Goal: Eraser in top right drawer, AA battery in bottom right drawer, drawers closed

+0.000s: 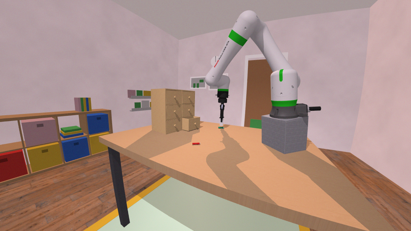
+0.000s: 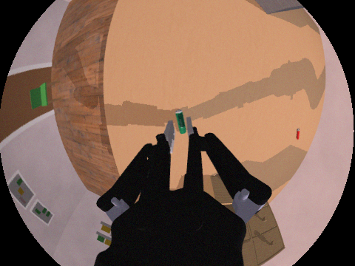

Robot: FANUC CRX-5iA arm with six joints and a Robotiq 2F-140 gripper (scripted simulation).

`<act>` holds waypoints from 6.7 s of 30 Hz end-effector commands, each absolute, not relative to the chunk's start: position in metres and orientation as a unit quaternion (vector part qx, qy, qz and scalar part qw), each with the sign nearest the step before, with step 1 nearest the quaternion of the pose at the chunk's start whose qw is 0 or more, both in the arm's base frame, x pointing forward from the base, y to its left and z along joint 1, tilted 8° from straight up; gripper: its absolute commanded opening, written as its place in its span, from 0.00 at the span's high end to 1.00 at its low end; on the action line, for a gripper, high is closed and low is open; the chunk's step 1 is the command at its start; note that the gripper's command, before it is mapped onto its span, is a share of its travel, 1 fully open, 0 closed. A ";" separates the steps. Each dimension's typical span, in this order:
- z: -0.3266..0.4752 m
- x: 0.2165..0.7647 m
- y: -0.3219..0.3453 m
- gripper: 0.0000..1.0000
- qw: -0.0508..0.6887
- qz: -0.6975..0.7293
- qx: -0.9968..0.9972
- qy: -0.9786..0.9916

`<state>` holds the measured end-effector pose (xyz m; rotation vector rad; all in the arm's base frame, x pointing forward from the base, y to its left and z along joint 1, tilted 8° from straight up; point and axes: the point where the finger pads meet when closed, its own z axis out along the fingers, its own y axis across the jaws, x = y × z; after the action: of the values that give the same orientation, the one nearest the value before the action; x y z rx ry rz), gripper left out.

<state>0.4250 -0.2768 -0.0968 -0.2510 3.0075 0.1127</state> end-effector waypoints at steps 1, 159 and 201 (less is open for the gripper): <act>-0.100 0.426 -0.277 0.83 0.061 0.037 -0.083 0.994; -0.002 0.475 -0.096 0.94 0.053 -0.041 -0.936 0.347; 0.013 0.500 -0.004 0.94 0.144 -0.180 -0.970 0.080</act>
<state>0.4838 -0.0451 0.0198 -2.9297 0.3257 -0.2852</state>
